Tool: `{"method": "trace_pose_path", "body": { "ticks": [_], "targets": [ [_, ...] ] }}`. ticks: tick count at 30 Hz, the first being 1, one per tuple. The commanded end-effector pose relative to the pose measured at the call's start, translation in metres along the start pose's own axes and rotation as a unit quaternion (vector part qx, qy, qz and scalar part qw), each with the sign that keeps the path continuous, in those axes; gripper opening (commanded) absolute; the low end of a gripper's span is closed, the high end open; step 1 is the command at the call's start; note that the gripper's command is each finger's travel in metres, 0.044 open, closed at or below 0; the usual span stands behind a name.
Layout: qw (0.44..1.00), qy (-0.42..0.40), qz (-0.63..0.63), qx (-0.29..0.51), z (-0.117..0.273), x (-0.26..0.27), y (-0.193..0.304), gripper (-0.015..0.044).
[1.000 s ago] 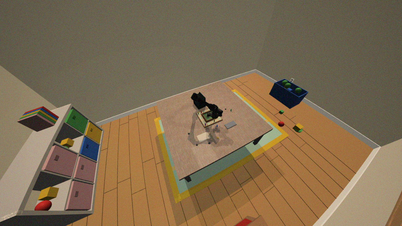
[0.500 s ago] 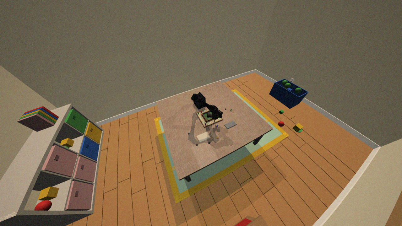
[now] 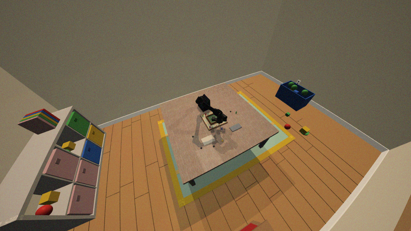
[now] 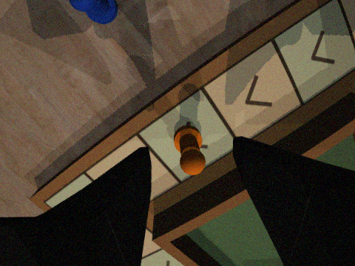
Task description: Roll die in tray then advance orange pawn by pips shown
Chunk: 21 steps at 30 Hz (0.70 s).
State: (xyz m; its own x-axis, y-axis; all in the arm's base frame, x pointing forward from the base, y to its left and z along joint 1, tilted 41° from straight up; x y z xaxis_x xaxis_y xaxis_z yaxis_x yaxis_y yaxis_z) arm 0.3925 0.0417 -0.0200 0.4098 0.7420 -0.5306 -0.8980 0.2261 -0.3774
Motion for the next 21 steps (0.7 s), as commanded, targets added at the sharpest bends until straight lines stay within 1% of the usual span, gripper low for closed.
{"method": "trace_pose_path", "body": {
  "ticks": [1,5,11,17,21],
  "targets": [
    [1.0,0.004,0.007,0.001,-0.0103,0.0006,0.0028,0.02],
    [1.0,0.004,0.007,0.001,-0.0143,0.0004,0.003,0.02],
    [1.0,0.004,0.007,0.001,-0.0143,0.0004,0.003,0.0043],
    [1.0,0.004,0.007,0.001,-0.0143,0.0004,0.003,0.0003],
    [1.0,0.004,0.007,0.001,-0.0093,0.0014,0.0023,0.0]
  ]
}}
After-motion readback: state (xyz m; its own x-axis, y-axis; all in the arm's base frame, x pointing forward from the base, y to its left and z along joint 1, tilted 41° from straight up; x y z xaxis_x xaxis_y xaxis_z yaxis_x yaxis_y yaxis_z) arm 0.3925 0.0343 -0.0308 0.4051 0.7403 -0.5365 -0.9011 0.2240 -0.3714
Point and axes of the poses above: the point midway between the two fingers, 35 mm back from their tips, its own z axis back along the fingers, its own x axis across the jaws, y = z × x, the point moved 2 cm from there along z, back along the fingers, and after that the axes turned 3 degrees about z, right-handed, at the moved point
